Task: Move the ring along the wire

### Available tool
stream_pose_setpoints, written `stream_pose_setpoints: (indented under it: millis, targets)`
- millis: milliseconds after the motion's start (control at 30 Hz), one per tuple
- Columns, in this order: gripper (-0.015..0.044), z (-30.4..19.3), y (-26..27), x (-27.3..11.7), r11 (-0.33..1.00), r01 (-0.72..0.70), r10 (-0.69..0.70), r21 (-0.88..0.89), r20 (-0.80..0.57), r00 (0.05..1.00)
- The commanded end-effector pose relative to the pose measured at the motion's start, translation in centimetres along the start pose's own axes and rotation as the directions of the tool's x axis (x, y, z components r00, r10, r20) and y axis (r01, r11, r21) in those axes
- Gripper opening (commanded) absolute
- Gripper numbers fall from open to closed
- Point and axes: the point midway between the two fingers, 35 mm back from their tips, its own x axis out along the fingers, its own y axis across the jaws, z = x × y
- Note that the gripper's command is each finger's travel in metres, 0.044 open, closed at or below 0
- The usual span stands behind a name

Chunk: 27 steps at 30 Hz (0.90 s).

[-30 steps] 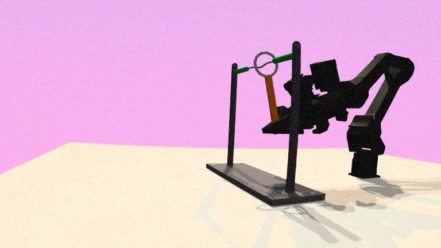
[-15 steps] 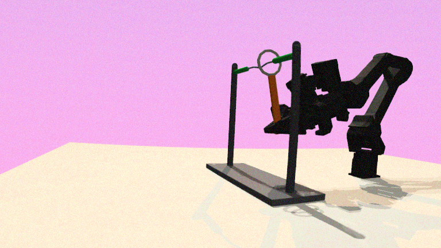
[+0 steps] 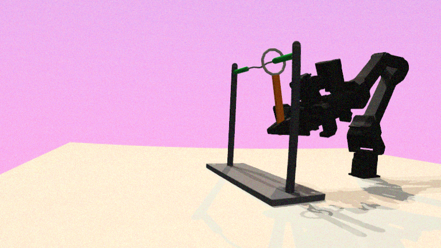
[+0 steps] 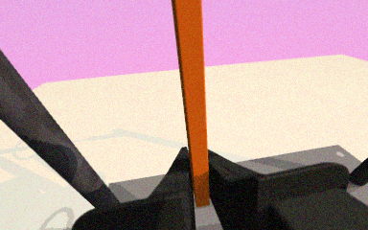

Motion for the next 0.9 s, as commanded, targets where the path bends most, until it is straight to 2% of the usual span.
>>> stream_pose_setpoints:
  millis: [0,867]
  targets:
    - [-0.0150,0.1,0.4,0.0,1.000,-0.001,0.001,0.003,0.006,1.000]
    - [-0.0150,-1.2,1.8,0.6,1.000,-0.005,0.005,0.004,0.008,1.000]
